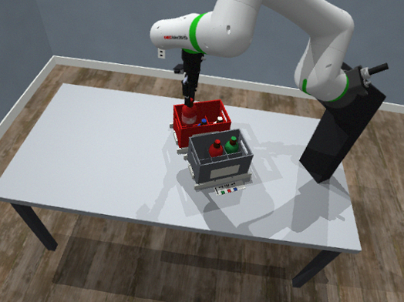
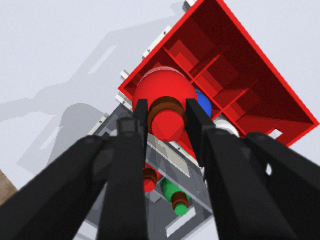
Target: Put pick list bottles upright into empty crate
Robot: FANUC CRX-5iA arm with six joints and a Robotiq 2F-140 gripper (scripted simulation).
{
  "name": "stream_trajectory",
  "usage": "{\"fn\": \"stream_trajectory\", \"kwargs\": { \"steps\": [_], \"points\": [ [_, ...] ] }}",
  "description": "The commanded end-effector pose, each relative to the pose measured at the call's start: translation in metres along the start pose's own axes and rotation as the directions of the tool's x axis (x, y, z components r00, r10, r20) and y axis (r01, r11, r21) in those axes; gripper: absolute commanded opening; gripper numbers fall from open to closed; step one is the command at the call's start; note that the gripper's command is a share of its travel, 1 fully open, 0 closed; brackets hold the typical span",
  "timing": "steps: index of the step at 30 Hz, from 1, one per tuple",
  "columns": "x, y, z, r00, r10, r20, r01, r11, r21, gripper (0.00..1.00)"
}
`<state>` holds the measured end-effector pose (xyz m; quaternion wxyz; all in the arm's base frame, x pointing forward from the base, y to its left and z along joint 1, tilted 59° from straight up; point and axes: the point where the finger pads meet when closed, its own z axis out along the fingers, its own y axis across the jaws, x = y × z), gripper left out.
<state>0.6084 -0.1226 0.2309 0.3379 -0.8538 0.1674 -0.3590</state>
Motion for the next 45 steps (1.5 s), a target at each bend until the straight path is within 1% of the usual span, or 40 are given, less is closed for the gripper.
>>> {"fn": "stream_trajectory", "kwargs": {
  "steps": [1,9,20,45],
  "points": [
    [0.001,0.000,-0.004,1.000,-0.001,-0.001,0.001,1.000,-0.001,0.10],
    [0.001,0.000,-0.018,1.000,-0.001,-0.001,0.001,1.000,-0.001,0.10],
    [0.001,0.000,-0.018,1.000,-0.001,-0.001,0.001,1.000,-0.001,0.10],
    [-0.037,-0.026,-0.018,1.000,-0.001,-0.001,0.001,1.000,-0.001,0.10]
  ]
}}
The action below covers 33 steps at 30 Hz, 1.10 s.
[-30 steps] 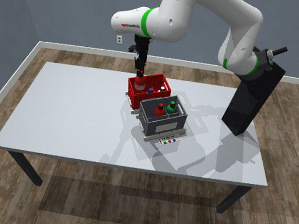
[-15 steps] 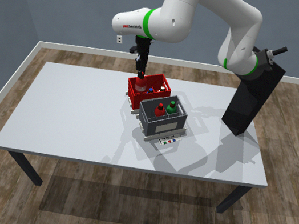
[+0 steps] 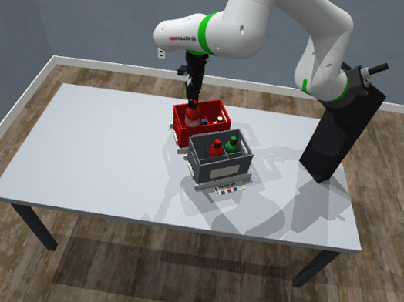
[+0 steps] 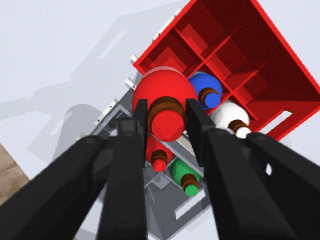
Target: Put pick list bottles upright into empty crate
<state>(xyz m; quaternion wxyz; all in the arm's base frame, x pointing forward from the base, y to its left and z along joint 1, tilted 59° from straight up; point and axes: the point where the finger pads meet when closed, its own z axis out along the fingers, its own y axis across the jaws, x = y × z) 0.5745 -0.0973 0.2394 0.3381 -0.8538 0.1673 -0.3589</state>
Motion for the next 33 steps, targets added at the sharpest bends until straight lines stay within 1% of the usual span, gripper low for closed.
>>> {"fn": "stream_trajectory", "kwargs": {
  "steps": [1,33],
  "points": [
    [-0.006,-0.005,-0.001,1.000,-0.001,-0.001,0.001,1.000,-0.001,0.10],
    [-0.052,-0.037,-0.001,1.000,-0.001,-0.001,0.001,1.000,-0.001,0.10]
  ]
}}
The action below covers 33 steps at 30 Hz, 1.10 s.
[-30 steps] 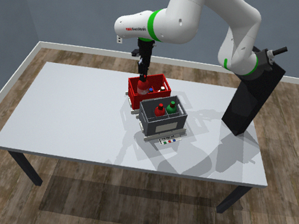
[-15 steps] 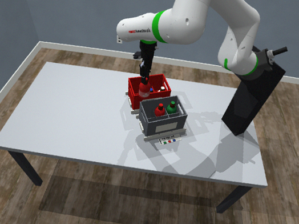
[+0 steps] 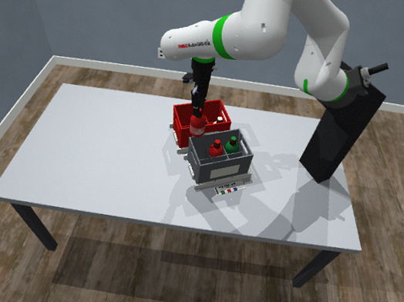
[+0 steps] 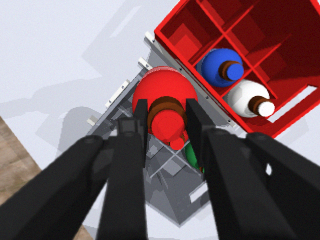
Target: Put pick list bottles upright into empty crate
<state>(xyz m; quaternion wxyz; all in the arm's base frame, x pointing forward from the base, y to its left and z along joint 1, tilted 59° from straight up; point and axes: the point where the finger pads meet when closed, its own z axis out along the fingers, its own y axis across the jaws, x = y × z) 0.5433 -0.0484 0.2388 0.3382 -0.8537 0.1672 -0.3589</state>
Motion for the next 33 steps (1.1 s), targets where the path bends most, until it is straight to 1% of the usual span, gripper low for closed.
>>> {"fn": "stream_trajectory", "kwargs": {
  "steps": [1,33],
  "points": [
    [-0.006,-0.005,-0.001,1.000,-0.001,-0.001,0.001,1.000,-0.001,0.10],
    [-0.051,-0.037,-0.001,1.000,-0.001,-0.001,0.001,1.000,-0.001,0.10]
  ]
}}
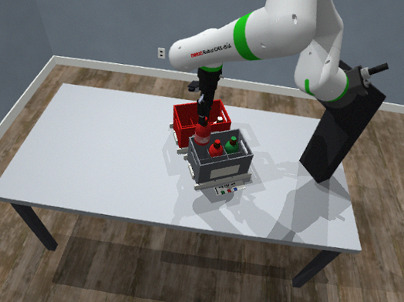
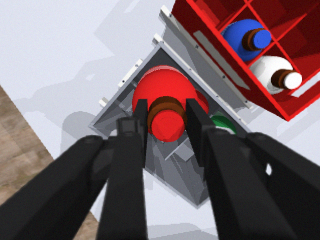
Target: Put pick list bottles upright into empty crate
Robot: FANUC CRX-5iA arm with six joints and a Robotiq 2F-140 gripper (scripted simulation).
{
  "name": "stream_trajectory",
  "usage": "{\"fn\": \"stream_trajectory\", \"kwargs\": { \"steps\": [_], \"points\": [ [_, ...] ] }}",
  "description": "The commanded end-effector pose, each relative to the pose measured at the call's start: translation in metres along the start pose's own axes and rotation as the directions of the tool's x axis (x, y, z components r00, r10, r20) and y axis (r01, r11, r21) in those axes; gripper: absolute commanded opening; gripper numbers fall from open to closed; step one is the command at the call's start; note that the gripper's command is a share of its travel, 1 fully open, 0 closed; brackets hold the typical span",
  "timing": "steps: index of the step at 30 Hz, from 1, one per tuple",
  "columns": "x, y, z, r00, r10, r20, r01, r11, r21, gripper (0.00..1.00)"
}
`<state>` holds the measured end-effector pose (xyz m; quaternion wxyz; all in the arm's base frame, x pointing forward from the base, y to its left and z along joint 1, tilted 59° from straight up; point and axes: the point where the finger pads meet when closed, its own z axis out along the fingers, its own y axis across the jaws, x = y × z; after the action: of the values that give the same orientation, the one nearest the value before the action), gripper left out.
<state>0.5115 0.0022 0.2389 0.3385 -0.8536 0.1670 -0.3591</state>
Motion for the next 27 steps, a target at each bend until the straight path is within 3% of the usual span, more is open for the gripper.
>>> {"fn": "stream_trajectory", "kwargs": {
  "steps": [1,27],
  "points": [
    [-0.0024,-0.0026,-0.0005,1.000,0.000,-0.001,0.000,1.000,-0.002,0.10],
    [0.0017,-0.0015,-0.0005,1.000,0.000,-0.001,0.000,1.000,-0.002,0.10]
  ]
}}
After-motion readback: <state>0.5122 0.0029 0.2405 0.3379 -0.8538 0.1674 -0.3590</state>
